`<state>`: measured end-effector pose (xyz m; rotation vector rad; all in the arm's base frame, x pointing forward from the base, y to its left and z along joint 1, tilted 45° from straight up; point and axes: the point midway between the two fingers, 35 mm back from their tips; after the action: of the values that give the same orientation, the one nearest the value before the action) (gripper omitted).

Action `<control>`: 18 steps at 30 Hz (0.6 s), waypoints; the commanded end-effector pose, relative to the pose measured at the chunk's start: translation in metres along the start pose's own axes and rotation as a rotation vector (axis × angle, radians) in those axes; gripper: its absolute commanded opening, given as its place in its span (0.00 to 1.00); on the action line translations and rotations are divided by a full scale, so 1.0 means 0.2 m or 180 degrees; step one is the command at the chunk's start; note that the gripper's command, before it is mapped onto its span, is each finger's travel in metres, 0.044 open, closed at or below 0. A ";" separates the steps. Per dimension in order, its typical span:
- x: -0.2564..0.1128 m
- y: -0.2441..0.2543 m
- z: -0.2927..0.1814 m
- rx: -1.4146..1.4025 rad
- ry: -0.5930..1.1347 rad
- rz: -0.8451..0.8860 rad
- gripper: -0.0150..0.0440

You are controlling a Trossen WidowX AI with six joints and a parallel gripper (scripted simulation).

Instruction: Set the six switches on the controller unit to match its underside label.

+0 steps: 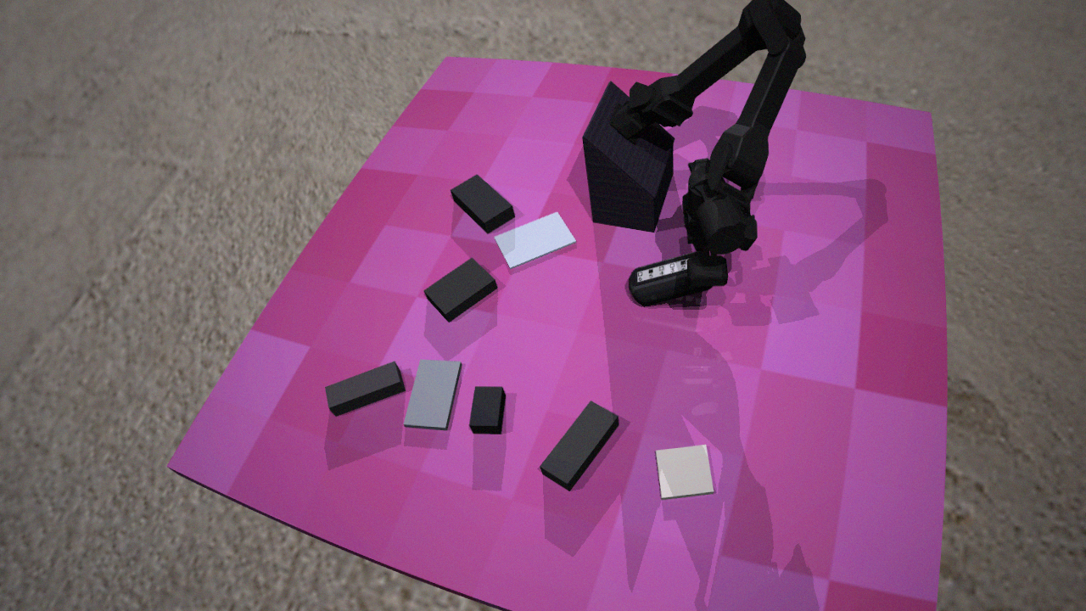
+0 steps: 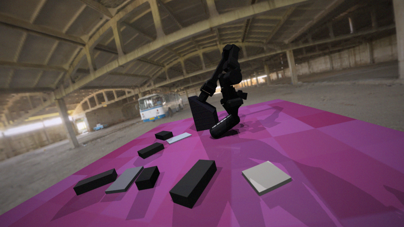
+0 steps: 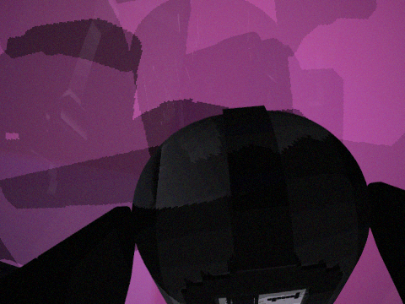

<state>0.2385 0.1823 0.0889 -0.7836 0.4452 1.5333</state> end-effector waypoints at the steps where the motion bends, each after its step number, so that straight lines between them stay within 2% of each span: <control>1: -0.02 -0.01 -0.02 0.0006 0.0013 -0.0019 0.82; 18: -0.07 -0.01 -0.06 0.0006 0.0016 -0.0018 0.82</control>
<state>0.2404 0.1679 0.0910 -0.7838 0.4450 1.5332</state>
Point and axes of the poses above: the point midway between the two fingers, 35 mm back from their tips, its own x axis out along the fingers, its own y axis across the jaws, z = x × y, and after that the axes turned 2 degrees about x, right-handed
